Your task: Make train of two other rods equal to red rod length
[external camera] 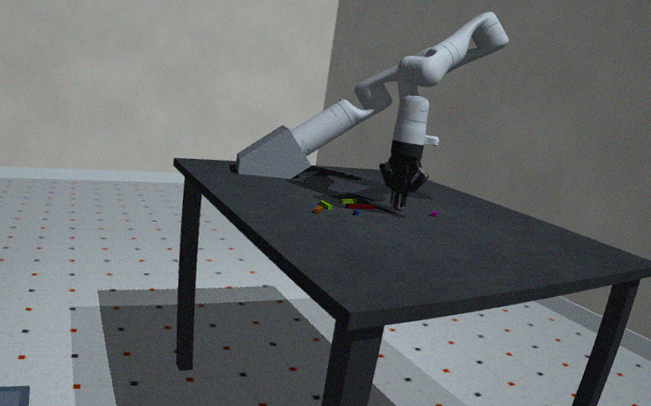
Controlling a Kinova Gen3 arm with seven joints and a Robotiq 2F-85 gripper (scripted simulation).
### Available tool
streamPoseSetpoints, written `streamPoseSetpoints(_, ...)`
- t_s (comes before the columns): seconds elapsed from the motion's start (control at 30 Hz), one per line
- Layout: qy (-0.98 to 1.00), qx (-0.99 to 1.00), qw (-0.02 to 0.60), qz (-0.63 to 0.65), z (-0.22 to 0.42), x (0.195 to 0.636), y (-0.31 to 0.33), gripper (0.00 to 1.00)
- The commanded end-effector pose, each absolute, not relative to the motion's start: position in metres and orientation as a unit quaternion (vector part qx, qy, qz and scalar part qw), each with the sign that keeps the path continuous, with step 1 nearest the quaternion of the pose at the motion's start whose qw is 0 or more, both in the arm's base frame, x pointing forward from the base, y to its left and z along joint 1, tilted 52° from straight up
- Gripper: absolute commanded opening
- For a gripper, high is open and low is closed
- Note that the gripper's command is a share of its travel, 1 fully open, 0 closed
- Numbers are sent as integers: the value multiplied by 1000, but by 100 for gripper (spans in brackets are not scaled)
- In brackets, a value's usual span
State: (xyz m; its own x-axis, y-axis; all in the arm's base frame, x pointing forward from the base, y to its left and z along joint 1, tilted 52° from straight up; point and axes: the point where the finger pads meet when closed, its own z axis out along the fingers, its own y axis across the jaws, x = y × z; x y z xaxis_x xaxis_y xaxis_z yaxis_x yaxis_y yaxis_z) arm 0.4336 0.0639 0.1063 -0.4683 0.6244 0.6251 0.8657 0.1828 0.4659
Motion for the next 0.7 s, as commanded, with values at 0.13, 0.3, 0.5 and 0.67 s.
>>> streamPoseSetpoints(0.13, -755, -492, 145, -407, 107, 437, 66, 5)
streamPoseSetpoints(0.3, -755, -493, 147, -407, 104, 436, 69, 5)
streamPoseSetpoints(0.5, -755, -493, 148, -407, 101, 436, 72, 5)
streamPoseSetpoints(0.67, -755, -493, 147, -407, 100, 437, 74, 5)
